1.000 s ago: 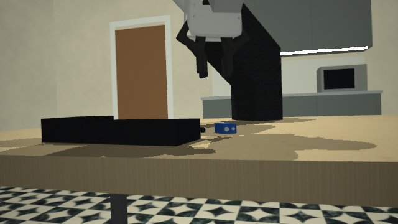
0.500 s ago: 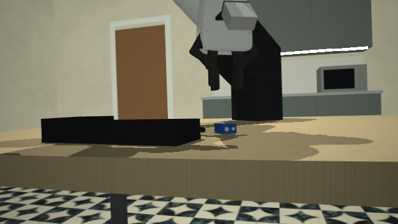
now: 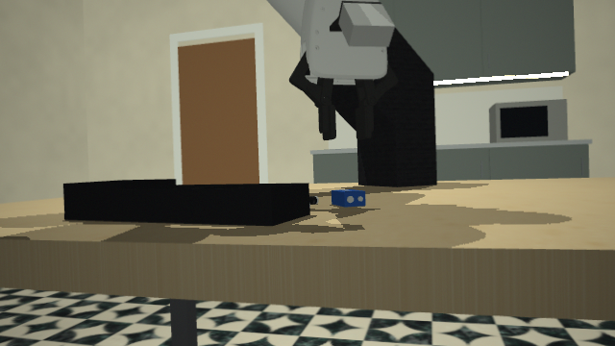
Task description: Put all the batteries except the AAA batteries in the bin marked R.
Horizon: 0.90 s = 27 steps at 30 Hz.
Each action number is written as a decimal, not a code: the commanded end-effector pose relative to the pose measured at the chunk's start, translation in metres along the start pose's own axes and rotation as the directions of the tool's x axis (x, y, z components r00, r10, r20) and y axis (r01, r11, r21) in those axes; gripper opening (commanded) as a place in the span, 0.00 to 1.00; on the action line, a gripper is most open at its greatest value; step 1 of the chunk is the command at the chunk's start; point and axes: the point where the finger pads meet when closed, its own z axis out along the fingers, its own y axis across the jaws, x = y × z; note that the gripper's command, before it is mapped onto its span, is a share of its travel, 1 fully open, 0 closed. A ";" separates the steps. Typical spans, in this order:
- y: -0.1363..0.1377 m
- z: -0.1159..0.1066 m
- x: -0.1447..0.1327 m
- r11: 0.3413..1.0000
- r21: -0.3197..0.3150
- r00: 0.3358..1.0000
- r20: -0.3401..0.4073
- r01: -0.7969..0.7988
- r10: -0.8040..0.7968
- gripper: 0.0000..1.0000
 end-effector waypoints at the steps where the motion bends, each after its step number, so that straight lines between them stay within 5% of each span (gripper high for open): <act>1: 0.000 -0.001 0.001 1.000 0.000 1.000 -0.002 0.000 0.000 0.42; 23: 0.001 -0.001 0.001 1.000 0.000 1.000 -0.002 0.000 0.000 0.42; 27: 0.001 0.015 0.001 1.000 0.000 1.000 -0.002 0.000 0.000 0.42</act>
